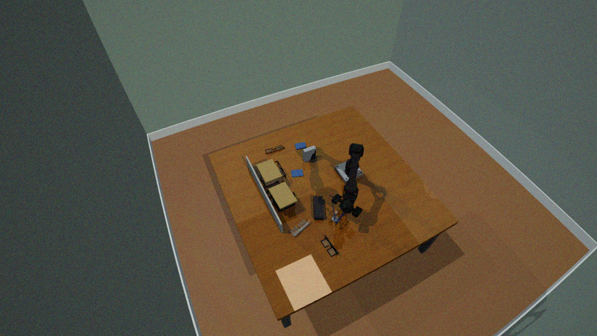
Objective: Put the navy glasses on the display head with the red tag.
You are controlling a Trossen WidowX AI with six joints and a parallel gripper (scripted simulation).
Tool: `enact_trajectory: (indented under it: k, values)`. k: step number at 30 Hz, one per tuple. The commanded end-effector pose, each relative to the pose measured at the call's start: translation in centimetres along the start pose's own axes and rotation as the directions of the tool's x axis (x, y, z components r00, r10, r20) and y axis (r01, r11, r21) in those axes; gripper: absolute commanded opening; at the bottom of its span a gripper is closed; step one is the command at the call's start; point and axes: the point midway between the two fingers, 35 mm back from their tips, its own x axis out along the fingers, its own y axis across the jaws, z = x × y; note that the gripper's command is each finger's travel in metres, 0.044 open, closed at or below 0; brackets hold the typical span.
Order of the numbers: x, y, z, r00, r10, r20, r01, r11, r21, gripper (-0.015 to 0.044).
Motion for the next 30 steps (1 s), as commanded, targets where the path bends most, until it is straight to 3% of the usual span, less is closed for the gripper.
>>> enact_trajectory:
  k: [1,30]
  values:
    - [0.1,-0.5,0.5,1.0,-0.003,0.004,0.003,1.0,-0.006,0.0]
    - [0.1,-1.9,1.9,1.0,-0.004,0.005,0.004,1.0,-0.006,0.0]
